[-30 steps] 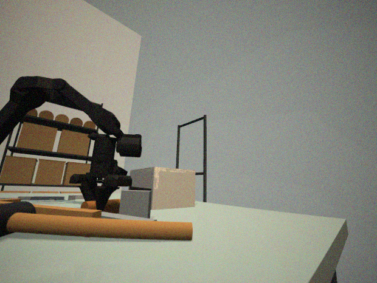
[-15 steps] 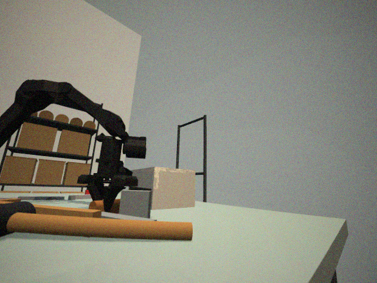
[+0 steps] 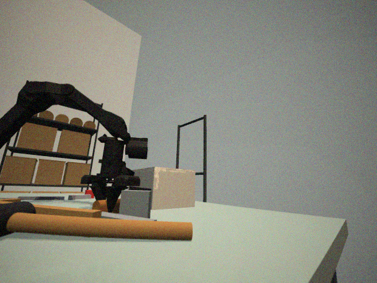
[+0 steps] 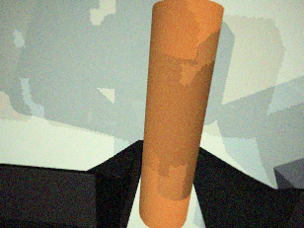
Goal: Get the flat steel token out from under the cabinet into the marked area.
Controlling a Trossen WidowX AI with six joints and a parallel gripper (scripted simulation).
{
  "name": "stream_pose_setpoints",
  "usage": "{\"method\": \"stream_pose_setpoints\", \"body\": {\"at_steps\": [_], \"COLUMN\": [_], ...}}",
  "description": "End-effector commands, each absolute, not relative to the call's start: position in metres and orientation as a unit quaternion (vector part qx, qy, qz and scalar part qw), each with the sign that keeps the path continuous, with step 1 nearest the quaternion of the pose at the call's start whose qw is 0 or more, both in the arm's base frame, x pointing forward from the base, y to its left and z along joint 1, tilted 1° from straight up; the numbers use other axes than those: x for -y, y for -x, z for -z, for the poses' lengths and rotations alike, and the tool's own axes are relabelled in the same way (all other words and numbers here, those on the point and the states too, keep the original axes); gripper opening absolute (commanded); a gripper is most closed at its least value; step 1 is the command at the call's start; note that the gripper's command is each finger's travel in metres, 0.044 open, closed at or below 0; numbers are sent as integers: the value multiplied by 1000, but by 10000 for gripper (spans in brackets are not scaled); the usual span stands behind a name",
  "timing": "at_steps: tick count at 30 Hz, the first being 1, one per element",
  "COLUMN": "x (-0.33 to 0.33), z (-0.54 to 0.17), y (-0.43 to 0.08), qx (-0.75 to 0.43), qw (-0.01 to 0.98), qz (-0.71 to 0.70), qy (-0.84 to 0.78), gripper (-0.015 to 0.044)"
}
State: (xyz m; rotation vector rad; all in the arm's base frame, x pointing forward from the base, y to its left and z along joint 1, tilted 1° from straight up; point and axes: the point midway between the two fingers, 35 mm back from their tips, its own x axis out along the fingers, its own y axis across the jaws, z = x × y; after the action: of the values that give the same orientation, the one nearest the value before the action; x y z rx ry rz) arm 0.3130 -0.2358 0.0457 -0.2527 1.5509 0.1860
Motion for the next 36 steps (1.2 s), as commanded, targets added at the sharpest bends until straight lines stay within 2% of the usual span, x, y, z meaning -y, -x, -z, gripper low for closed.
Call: {"method": "stream_pose_setpoints", "body": {"at_steps": [1, 36], "x": [228, 195], "z": [-44, -43], "y": [-314, -304], "qx": [-696, -696], "qw": [704, 704], "qz": [-86, -87], "qy": [112, 111], "gripper": [0, 0]}}
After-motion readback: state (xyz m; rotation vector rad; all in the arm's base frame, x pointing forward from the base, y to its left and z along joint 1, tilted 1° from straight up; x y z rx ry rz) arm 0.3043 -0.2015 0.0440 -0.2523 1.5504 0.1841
